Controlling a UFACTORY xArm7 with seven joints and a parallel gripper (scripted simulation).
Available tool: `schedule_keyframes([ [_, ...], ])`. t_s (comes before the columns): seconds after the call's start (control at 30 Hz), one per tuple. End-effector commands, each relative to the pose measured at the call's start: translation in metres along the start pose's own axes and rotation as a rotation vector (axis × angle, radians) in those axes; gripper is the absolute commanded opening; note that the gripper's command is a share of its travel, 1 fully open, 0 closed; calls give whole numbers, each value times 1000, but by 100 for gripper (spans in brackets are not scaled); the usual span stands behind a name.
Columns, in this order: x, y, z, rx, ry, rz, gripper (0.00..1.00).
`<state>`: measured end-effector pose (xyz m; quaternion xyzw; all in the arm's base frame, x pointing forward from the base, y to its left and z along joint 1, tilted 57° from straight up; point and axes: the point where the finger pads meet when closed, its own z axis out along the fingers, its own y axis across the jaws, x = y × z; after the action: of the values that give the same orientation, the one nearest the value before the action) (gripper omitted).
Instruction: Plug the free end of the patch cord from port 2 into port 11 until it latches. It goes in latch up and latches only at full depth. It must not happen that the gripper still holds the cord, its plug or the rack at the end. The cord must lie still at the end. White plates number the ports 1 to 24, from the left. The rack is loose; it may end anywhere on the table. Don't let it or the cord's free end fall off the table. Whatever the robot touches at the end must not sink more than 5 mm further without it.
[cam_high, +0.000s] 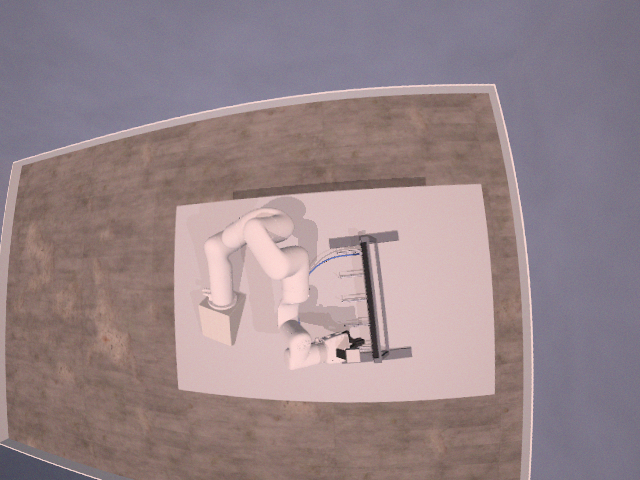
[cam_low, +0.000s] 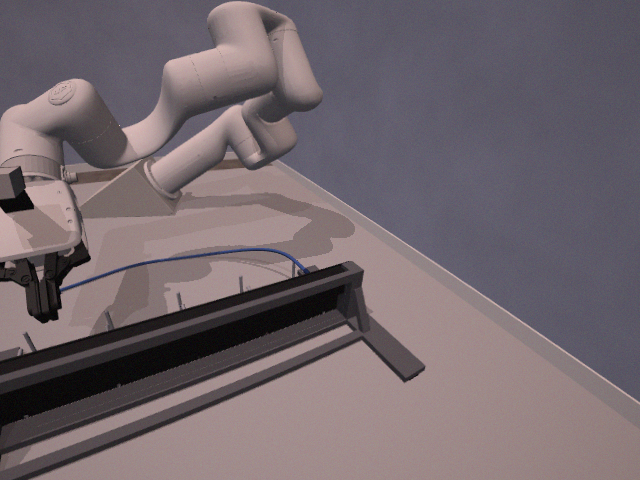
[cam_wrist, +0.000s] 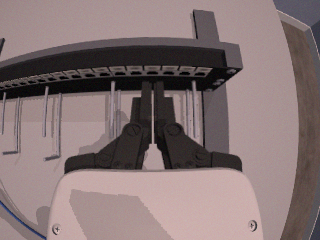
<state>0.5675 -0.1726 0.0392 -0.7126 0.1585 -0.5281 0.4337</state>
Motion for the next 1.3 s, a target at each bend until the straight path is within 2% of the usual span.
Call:
schedule_keyframes([
  [0.0, 3, 1, -2, -3, 3, -3, 0],
  [0.87, 3, 1, -5, -3, 3, -3, 0],
  [1.03, 3, 1, -15, -3, 3, -3, 0],
  [1.27, 2, 1, -66, -3, 3, -3, 0],
])
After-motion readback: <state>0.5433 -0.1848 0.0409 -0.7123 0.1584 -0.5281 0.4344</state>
